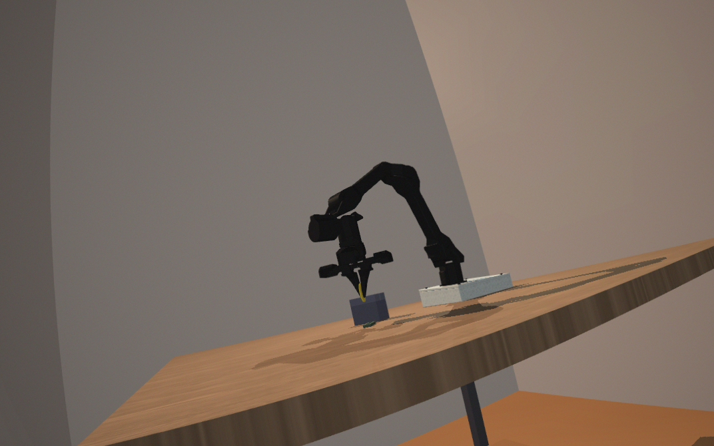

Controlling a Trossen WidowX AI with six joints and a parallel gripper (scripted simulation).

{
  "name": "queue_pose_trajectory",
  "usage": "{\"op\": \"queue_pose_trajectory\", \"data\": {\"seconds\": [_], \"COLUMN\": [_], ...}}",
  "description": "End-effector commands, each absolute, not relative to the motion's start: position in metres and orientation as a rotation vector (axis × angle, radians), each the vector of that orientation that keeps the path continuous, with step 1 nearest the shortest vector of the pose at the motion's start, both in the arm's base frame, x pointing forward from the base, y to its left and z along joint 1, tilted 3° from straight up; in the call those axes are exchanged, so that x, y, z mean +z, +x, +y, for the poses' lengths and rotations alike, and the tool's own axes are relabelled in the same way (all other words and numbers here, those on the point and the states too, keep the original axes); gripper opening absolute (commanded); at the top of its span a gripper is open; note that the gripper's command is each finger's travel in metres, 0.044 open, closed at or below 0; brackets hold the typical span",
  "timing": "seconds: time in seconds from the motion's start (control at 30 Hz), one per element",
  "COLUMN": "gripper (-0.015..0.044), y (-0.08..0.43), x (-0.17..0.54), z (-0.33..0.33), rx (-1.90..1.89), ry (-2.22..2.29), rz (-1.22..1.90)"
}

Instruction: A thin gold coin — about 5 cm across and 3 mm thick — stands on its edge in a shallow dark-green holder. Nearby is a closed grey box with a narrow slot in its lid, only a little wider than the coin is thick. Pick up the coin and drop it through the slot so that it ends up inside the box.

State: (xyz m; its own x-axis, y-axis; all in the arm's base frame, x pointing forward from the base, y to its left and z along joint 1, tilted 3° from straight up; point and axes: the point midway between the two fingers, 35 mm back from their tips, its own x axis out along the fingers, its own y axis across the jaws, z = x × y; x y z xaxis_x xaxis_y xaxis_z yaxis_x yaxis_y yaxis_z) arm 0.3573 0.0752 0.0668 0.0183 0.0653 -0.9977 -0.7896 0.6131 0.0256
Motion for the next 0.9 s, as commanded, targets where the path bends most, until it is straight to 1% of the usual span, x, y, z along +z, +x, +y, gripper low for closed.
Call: {"op": "queue_pose_trajectory", "data": {"seconds": [0.0,0.4,0.87], "gripper": [0.0000,0.0000,0.0000], "y": [0.358,0.355,0.358], "x": [0.079,0.100,0.100], "z": [0.074,0.073,0.073], "rx": [0.743,0.760,1.110], "ry": [-0.671,-0.689,-1.060], "rz": [1.397,1.390,1.213]}}
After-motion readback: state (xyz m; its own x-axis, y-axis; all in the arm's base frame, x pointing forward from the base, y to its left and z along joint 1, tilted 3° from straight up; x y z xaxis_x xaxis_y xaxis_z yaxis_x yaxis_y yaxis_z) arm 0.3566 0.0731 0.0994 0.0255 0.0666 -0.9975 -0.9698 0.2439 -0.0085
